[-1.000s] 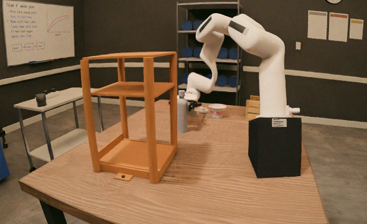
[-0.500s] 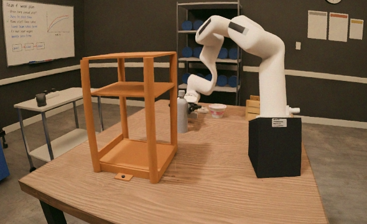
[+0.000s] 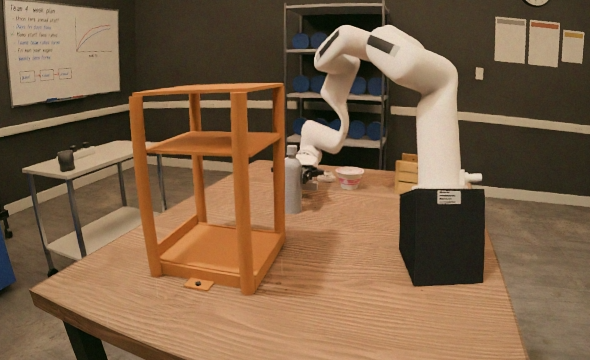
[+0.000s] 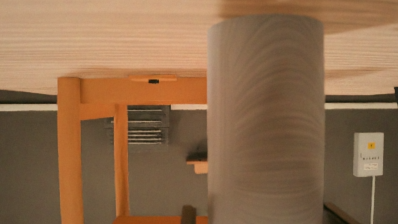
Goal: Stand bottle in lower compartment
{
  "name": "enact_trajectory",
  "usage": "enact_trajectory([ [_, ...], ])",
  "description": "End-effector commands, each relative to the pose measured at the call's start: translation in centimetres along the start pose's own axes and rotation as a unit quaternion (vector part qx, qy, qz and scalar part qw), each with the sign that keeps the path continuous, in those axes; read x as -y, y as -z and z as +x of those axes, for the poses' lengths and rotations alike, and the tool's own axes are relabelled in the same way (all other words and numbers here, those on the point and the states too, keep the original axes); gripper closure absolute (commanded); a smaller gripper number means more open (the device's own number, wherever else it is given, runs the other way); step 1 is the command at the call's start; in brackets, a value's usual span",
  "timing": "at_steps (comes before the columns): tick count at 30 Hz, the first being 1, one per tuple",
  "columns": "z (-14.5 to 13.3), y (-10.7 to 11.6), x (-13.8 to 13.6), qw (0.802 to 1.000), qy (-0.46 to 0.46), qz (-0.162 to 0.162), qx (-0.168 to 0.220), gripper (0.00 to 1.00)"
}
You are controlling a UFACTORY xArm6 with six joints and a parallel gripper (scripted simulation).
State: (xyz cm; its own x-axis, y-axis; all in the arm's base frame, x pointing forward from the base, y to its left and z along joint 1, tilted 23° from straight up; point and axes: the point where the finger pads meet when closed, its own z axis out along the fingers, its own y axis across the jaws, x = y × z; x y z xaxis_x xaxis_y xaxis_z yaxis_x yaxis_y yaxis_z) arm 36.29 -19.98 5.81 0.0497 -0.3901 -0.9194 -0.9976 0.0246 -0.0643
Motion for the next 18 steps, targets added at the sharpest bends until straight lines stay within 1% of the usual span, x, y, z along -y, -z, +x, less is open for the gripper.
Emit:
enact_trajectory([
  [1, -0.08, 0.07, 0.07, 1.000, 0.001, 0.000, -0.001, 0.25],
  [8, -0.08, 0.07, 0.07, 1.000, 0.001, 0.000, -0.001, 0.25],
  [9, -0.08, 0.07, 0.07, 1.000, 0.001, 0.000, -0.001, 1.00],
  [18, -0.08, 0.07, 0.07, 1.000, 0.001, 0.000, -0.001, 1.00],
])
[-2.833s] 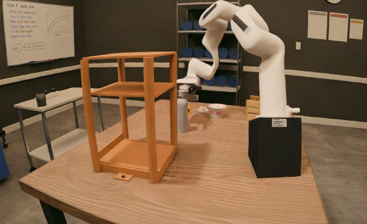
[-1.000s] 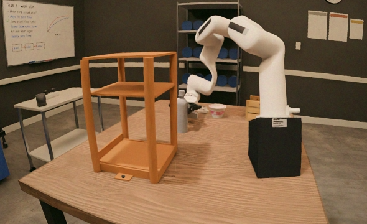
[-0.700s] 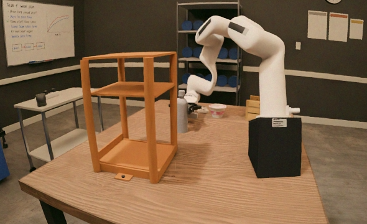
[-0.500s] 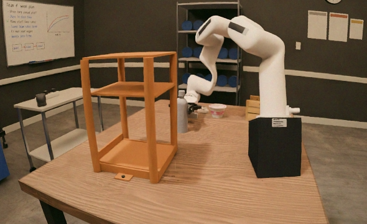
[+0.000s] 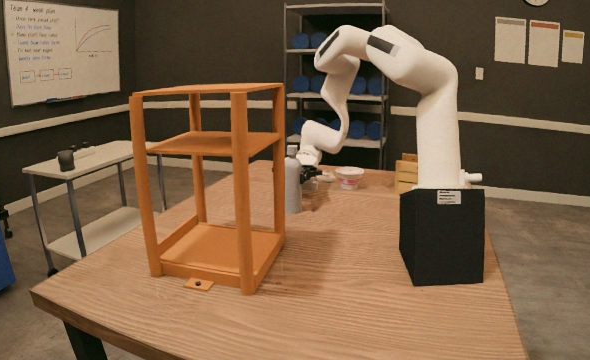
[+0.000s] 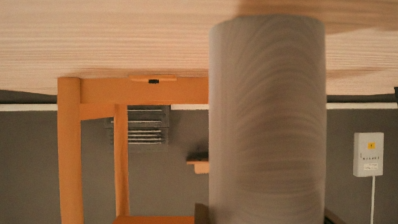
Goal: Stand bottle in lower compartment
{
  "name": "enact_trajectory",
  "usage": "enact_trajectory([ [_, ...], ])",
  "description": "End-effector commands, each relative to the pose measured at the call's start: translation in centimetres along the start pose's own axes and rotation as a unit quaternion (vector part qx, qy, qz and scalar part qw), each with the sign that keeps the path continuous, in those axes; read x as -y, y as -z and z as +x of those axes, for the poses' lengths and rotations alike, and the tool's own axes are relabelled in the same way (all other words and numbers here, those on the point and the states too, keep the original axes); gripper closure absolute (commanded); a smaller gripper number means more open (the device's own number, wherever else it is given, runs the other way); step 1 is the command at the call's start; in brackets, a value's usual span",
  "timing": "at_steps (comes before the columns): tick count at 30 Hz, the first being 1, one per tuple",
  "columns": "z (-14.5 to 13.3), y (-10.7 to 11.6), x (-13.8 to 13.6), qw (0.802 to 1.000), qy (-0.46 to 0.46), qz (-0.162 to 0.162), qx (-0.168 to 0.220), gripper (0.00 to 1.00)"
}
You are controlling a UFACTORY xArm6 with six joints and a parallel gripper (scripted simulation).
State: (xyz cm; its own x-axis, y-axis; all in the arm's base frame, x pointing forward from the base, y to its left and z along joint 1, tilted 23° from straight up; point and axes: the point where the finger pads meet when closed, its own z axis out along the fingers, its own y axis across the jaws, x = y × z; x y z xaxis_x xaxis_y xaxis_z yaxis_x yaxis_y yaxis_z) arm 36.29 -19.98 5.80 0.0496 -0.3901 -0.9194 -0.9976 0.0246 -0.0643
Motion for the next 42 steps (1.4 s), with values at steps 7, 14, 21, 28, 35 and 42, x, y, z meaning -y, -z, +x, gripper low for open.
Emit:
enact_trajectory([
  [7, -0.1, 0.1, 0.1, 1.000, 0.001, 0.000, -0.001, 1.00],
  [14, -0.1, 0.1, 0.1, 1.000, 0.001, 0.000, -0.001, 1.00],
  [21, -0.1, 0.1, 0.1, 1.000, 0.001, 0.000, -0.001, 1.00],
  [28, -0.2, 0.1, 0.1, 1.000, 0.001, 0.000, -0.001, 1.00],
  [35, -1.1, 0.1, 0.1, 1.000, 0.001, 0.000, -0.001, 1.00],
  [42, -2.8, 0.1, 0.1, 1.000, 0.001, 0.000, -0.001, 1.00],
])
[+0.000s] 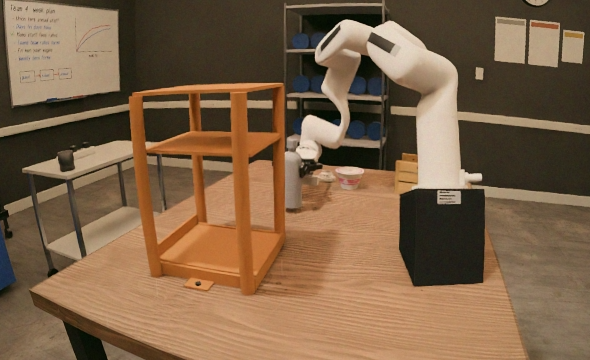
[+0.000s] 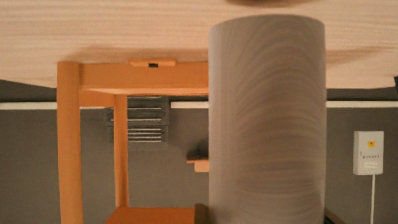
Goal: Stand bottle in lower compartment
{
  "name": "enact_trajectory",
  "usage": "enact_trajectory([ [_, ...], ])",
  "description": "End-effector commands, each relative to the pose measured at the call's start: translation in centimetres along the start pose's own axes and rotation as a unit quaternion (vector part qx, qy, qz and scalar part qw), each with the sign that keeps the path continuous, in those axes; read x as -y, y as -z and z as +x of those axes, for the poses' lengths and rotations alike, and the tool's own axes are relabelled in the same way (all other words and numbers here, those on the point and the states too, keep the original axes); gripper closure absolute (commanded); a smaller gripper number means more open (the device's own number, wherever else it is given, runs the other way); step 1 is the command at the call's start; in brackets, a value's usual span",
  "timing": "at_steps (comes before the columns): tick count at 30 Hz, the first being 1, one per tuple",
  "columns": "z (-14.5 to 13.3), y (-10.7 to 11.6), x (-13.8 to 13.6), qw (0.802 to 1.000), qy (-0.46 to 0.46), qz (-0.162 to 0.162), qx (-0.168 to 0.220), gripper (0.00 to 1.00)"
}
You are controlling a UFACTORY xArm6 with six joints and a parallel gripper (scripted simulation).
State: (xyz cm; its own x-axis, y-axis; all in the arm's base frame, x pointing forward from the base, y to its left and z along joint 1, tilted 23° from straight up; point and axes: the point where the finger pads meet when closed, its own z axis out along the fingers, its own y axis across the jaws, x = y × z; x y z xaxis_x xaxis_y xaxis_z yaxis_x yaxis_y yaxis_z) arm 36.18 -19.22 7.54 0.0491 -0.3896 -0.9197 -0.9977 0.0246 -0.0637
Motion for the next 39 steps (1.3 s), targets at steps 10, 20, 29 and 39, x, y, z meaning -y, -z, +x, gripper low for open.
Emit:
enact_trajectory([
  [10, -2.9, 0.1, 0.1, 1.000, 0.001, 0.000, -0.001, 1.00],
  [20, -3.1, 0.1, 0.1, 1.000, 0.001, 0.000, -0.001, 1.00],
  [29, -3.1, 0.0, 0.1, 1.000, 0.001, 0.000, -0.001, 1.00],
  [39, -3.1, -0.7, 0.1, 1.000, 0.001, 0.000, -0.001, 1.00],
])
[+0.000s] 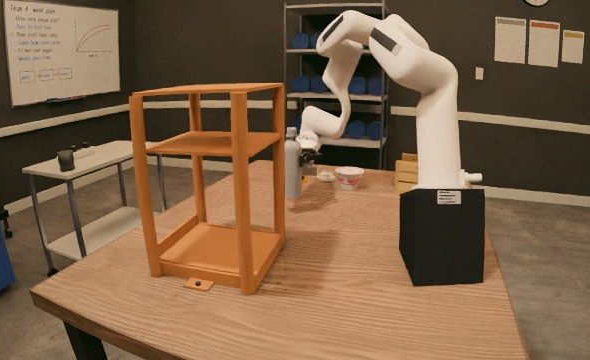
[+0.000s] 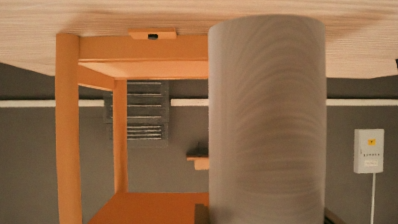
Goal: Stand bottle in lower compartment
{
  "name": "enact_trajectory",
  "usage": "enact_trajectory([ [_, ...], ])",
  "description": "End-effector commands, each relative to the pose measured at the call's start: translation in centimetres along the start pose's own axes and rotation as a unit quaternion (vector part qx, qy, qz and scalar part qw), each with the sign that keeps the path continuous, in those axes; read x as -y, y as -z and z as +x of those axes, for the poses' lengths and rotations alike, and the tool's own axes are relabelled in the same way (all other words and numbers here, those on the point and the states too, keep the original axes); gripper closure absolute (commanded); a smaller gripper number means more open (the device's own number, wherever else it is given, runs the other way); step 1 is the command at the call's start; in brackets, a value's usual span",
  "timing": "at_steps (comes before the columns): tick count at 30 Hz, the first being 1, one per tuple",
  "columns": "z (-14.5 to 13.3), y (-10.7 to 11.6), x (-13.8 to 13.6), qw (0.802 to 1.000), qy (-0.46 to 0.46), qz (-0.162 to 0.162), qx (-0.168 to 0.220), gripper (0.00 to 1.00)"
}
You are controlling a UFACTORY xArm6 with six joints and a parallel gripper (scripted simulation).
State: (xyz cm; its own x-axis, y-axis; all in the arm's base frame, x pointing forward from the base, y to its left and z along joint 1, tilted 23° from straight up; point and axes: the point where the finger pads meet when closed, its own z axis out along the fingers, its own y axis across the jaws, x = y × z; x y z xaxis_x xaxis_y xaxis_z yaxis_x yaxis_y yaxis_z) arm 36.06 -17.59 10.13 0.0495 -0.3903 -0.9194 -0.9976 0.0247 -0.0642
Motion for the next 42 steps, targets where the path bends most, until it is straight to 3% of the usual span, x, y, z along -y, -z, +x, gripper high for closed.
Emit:
enact_trajectory([
  [1, -0.1, -0.4, 0.1, 1.000, 0.001, 0.000, -0.001, 1.00],
  [42, -0.1, -9.1, 0.1, 1.000, 0.001, 0.000, -0.001, 1.00],
])
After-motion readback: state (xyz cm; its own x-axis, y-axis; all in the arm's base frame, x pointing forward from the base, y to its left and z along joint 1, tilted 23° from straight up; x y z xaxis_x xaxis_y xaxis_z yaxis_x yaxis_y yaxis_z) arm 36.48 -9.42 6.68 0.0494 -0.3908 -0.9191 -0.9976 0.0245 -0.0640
